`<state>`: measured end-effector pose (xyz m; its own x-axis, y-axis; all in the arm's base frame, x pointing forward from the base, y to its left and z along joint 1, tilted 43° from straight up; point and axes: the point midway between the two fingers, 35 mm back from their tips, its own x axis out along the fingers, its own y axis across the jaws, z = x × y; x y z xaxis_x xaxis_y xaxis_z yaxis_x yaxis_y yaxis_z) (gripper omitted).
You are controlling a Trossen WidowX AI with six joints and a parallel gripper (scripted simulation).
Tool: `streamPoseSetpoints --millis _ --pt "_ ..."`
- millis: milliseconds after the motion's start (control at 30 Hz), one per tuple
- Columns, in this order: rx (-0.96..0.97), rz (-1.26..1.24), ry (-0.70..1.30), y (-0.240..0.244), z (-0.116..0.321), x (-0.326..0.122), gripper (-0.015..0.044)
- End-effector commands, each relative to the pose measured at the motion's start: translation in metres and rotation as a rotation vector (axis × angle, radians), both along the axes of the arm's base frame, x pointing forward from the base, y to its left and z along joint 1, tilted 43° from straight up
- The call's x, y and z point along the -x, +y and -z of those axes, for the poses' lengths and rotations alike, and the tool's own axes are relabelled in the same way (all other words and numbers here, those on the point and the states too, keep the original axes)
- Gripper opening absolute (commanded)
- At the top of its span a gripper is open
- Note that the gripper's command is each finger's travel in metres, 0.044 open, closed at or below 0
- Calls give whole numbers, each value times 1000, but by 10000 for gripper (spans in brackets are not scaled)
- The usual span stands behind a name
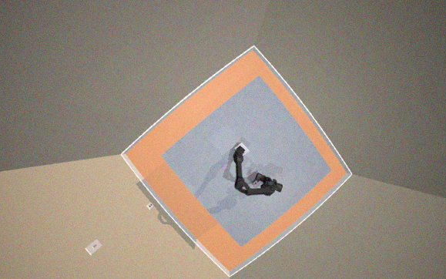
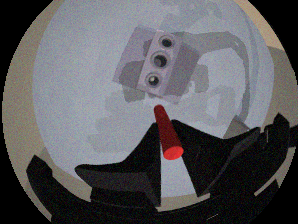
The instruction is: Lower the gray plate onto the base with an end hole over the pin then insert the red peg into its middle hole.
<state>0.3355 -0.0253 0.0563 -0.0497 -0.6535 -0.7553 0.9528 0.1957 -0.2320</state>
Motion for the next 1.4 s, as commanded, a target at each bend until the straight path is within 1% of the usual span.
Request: streamPoseSetpoints --millis 0,533,1367 --pt "6 -4 -9 -11 -13 -4 0" --pt "27 3 -10 -47 -43 -8 0" --pt "27 3 -10 -47 -43 -8 0"
